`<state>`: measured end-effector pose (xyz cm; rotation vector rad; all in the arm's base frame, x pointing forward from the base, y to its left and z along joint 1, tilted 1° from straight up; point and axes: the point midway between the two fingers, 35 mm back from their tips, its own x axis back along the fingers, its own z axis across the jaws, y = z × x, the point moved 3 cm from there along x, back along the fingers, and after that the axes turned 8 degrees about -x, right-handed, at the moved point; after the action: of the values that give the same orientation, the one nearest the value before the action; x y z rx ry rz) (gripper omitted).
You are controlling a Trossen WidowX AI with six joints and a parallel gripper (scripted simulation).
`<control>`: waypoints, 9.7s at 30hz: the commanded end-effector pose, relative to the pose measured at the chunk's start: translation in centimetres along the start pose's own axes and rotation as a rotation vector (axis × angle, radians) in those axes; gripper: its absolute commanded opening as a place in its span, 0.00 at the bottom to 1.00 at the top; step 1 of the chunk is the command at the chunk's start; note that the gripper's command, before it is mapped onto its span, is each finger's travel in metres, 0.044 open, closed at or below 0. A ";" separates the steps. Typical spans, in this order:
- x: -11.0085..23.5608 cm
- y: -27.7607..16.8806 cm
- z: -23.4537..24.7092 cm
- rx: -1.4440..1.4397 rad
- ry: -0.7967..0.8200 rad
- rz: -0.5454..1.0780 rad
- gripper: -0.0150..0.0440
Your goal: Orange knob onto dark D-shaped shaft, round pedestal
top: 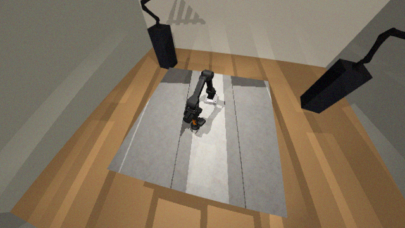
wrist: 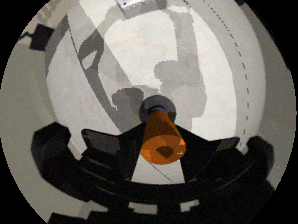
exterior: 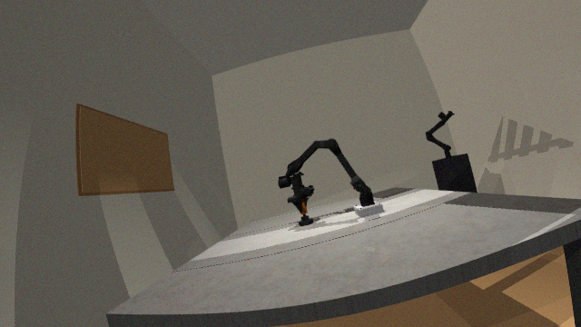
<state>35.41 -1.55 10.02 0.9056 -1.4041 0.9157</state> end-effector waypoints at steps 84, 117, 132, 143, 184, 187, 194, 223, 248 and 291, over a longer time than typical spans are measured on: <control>0.3 -0.1 0.1 -2.927 0.000 0.005 0.25; 0.3 -0.2 -0.1 -3.136 0.000 0.005 0.25; 0.0 0.0 0.0 -3.136 0.000 0.005 0.25; 0.4 0.2 0.1 -3.136 0.000 0.005 0.25; 0.0 0.1 0.0 -3.346 -0.001 0.005 0.25; 0.0 0.2 0.1 -3.346 0.000 0.005 0.25; -0.1 0.4 0.1 -3.346 0.000 0.005 0.25; 0.5 -0.2 -0.1 -3.555 -0.002 0.005 0.25; 0.0 -0.3 -0.2 -3.555 -0.002 0.005 0.25; 0.1 0.3 0.1 -3.608 -0.001 0.006 0.25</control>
<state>35.10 -1.52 10.15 2.4661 0.9137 2.5185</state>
